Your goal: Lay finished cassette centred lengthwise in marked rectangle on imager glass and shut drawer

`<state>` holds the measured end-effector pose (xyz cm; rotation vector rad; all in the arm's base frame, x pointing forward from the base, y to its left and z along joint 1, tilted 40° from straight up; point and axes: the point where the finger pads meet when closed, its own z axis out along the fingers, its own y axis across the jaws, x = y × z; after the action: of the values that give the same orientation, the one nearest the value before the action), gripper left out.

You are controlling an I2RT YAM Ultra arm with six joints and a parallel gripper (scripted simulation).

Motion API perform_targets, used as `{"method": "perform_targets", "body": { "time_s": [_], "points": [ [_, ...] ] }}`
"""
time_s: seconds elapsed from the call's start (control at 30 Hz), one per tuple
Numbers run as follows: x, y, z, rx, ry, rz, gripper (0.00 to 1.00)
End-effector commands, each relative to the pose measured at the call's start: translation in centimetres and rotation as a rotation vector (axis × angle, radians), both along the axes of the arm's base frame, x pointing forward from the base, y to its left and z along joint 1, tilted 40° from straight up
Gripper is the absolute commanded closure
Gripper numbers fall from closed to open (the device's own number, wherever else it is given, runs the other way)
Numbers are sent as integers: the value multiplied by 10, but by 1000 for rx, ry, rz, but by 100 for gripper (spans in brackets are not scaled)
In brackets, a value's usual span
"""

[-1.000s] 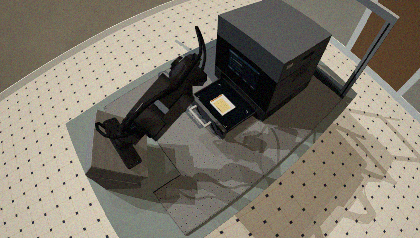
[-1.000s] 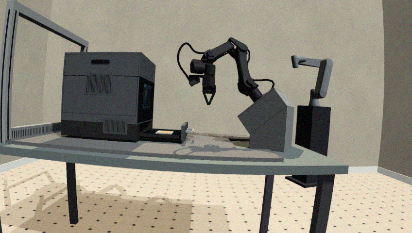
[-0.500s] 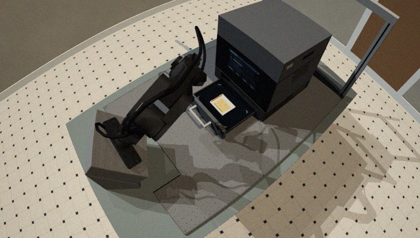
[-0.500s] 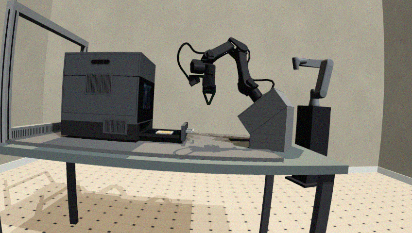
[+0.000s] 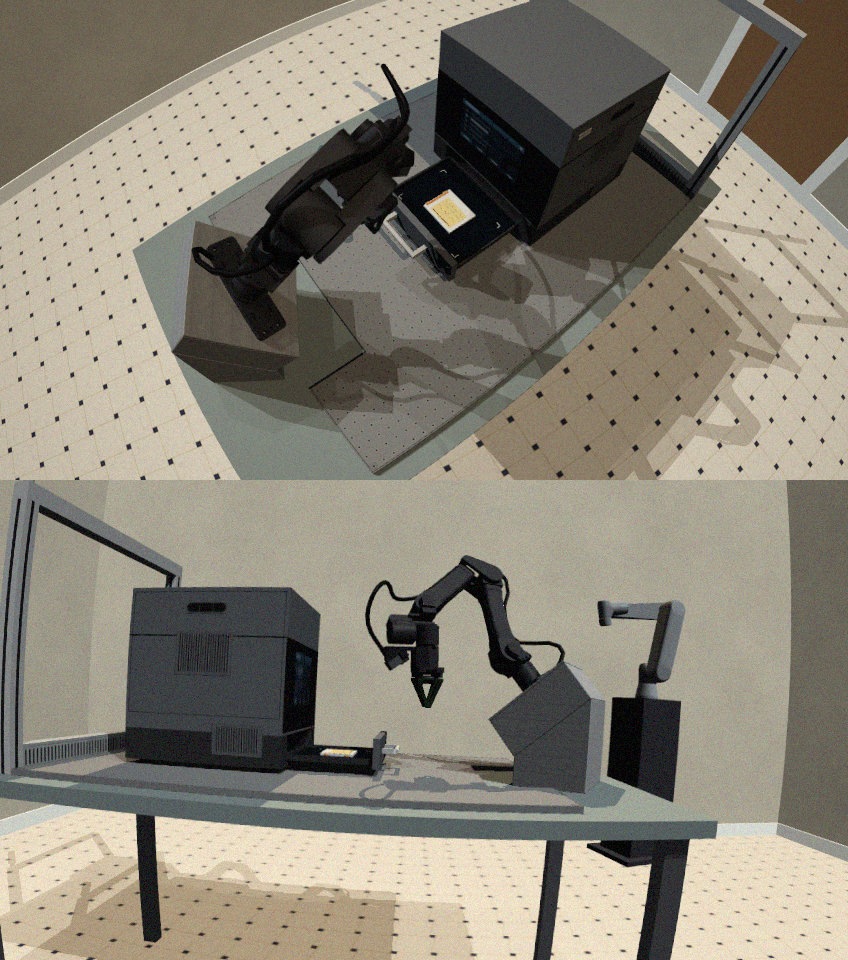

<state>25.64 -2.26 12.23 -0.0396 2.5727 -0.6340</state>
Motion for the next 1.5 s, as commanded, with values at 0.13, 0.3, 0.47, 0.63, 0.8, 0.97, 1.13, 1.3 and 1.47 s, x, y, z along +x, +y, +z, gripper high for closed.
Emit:
{"method": "perform_targets", "body": {
  "time_s": [0.13, 0.3, 0.47, 0.63, 0.8, 0.97, 1.13, 1.3, 1.47],
  "points": [
    [43, -11, -9, -160, 37, 247, 65],
    [60, -18, -16, -240, 73, 347, 65],
    [65, -20, -7, -324, 74, 441, 65],
    [65, -20, -8, -427, 120, 563, 65],
    [65, -20, -8, -530, 168, 686, 65],
    [65, -20, -7, -593, 196, 759, 65],
    [65, -20, -7, -696, 244, 881, 65],
    [65, -20, -7, -800, 292, 1002, 65],
    [65, -20, -7, -855, 318, 1066, 65]
  ]
}}
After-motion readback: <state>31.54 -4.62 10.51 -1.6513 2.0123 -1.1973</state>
